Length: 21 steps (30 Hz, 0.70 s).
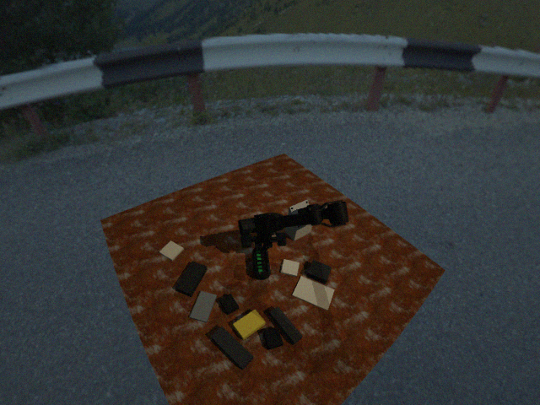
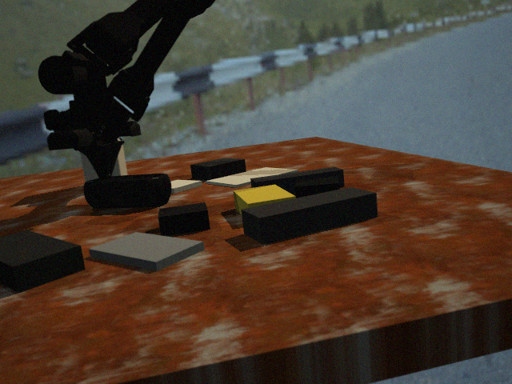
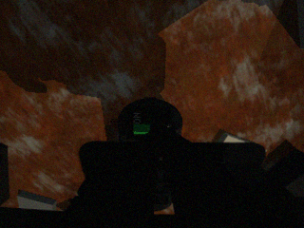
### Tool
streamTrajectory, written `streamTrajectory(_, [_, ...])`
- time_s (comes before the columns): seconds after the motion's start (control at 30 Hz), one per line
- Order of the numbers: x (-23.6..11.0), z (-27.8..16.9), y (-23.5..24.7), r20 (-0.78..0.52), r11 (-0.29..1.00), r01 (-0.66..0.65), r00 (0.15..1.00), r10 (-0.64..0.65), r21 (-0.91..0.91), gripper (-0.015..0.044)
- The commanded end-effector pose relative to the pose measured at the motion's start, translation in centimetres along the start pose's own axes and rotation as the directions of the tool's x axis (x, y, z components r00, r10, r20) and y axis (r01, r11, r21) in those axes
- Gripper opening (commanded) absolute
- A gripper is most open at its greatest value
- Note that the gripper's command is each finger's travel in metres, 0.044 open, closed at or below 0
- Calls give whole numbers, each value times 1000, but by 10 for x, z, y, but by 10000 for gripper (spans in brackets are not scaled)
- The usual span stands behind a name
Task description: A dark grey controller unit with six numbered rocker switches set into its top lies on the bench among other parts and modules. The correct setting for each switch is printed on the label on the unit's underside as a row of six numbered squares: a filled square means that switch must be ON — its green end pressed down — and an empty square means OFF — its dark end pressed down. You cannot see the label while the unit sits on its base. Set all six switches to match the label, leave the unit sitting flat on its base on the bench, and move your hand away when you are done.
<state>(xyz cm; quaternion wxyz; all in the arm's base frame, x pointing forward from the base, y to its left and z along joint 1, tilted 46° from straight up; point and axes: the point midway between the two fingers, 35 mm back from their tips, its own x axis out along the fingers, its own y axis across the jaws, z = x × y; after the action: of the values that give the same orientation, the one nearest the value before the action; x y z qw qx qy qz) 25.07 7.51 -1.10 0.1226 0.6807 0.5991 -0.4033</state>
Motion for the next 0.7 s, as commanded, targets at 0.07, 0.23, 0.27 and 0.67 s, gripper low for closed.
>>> streamTrajectory(0.07, [-22, 0, 1, 2, 1000, -1, 1000, 1, 2, 0])
streamTrajectory(0.23, [-44, 0, 0, 1, 1000, -1, 1000, 1, 3, 0])
streamTrajectory(0.27, [-44, 0, 0, 1, 1000, -1, 1000, 1, 3, 0])
streamTrajectory(0.67, [-40, -21, 21, -1, 1000, -1, 1000, 1, 1, 0])
